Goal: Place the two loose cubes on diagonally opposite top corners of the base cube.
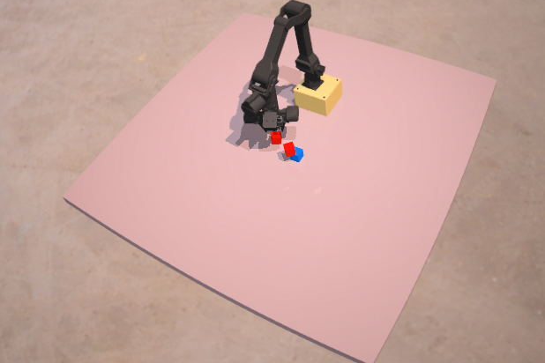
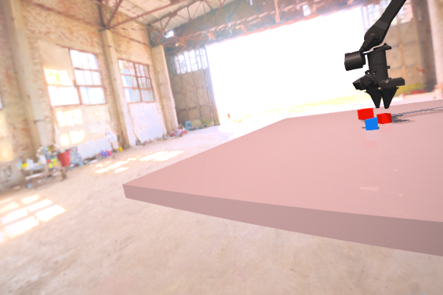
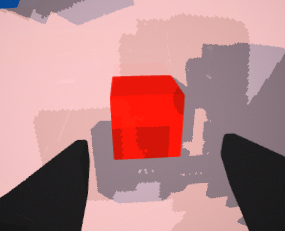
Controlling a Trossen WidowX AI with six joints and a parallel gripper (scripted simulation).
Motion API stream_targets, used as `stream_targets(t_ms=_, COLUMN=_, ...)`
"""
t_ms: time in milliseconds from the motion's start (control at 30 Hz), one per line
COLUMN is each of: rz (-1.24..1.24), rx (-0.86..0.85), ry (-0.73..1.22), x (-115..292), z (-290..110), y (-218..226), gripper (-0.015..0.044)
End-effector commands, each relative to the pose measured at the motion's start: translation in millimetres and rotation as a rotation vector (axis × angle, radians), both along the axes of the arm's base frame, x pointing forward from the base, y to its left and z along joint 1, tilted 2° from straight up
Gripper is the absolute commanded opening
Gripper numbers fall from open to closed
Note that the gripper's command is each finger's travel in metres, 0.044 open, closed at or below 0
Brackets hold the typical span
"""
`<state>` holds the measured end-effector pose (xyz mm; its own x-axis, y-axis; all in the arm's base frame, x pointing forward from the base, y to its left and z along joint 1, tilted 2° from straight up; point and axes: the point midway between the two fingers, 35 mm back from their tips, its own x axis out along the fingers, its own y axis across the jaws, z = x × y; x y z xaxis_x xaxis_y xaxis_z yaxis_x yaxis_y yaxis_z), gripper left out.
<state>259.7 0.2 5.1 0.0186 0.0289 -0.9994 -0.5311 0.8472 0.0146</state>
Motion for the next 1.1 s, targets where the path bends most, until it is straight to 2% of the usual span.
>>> stream_targets(t_ms=0, rz=0.001, rx=0.001, ry=0.012, x=-3, z=-6, y=0, gripper=0.0265)
stream_targets(t_ms=700, rz=0.001, rx=0.001, ry=0.012, x=-3, z=-38, y=1, gripper=0.0265)
stream_targets(t_ms=900, rz=0.001, rx=0.001, ry=0.012, x=-3, z=-38, y=1, gripper=0.0108)
stream_targets(t_ms=1067, rz=0.001, rx=0.001, ry=0.012, x=-2, z=-36, y=1, gripper=0.0105)
